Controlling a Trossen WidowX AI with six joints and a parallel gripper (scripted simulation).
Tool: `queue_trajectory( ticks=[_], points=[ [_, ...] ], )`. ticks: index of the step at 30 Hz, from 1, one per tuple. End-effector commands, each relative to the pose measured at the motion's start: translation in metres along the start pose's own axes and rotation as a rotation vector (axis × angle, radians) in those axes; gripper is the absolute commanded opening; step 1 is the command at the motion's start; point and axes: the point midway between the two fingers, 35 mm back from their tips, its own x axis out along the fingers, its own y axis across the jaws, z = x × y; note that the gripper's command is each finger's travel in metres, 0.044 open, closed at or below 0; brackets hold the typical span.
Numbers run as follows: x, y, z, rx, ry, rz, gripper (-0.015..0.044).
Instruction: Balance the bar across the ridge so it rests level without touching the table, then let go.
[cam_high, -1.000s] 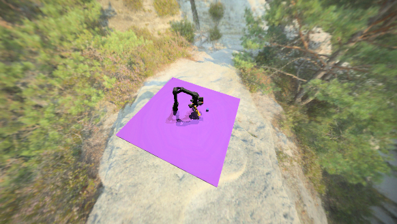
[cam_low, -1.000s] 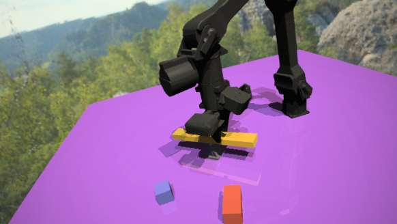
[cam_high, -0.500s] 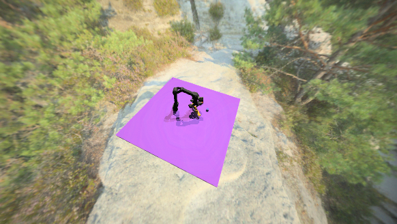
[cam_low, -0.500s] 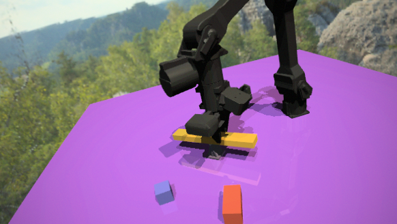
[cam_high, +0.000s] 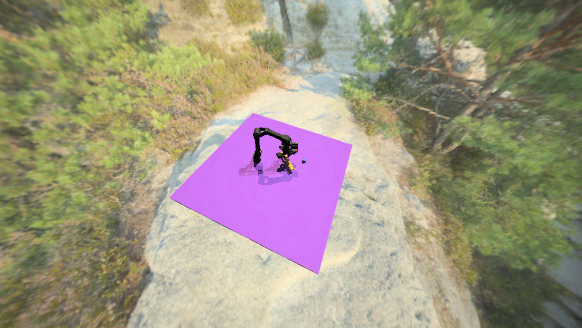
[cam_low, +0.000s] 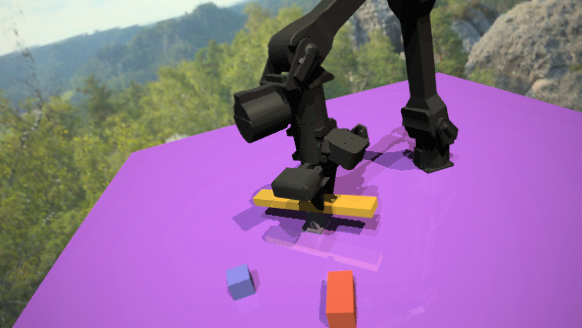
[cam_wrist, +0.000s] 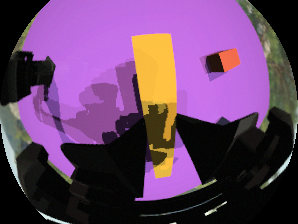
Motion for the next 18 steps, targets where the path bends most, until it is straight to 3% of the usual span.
queue_trajectory(
  ticks=[1,18],
  points=[
    [0.0008,0.0000,-0.0003,-0.004,0.002,0.000,0.0000],
    [0.0023,0.0001,-0.0003,-0.004,0.002,0.000,0.0000]
  ],
)
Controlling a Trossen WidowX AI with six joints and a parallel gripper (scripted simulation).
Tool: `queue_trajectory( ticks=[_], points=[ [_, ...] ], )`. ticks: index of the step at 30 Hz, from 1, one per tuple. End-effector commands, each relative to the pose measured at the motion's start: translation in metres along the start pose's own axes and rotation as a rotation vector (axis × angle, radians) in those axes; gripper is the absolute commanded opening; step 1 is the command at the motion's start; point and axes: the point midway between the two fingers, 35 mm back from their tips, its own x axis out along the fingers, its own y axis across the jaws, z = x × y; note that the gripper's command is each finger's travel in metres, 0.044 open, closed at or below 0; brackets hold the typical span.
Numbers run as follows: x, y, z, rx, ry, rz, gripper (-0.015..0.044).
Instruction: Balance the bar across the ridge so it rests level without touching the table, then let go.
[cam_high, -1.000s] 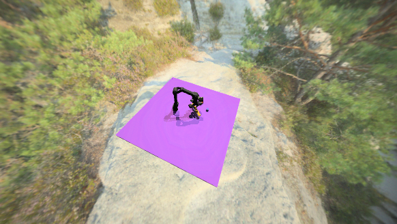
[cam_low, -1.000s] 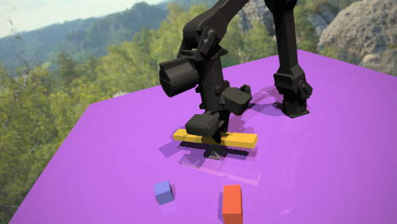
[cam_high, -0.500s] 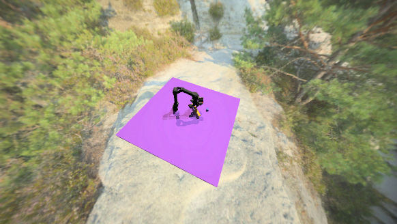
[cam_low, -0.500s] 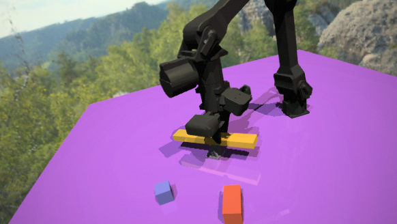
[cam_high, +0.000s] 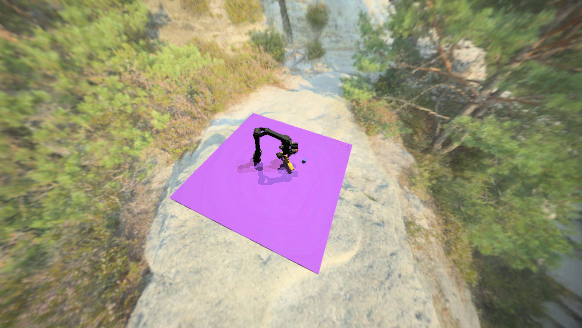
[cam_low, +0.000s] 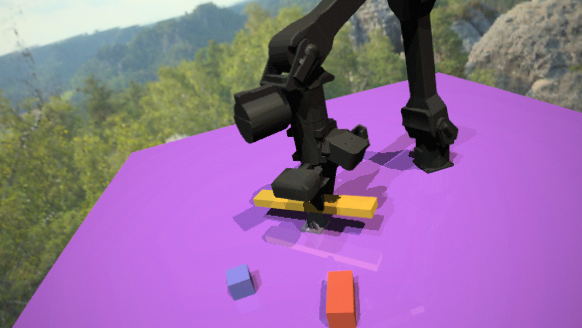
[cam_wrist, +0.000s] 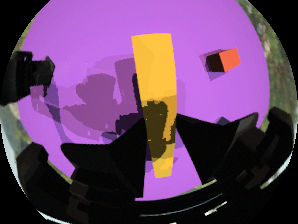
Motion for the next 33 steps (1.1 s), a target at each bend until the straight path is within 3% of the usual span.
queue_trajectory(
  ticks=[1,33],
  points=[
    [0.0011,0.0000,-0.0002,-0.004,0.001,0.000,0.0000],
    [0.0038,0.0004,0.0001,-0.004,0.001,0.001,0.0000]
  ],
)
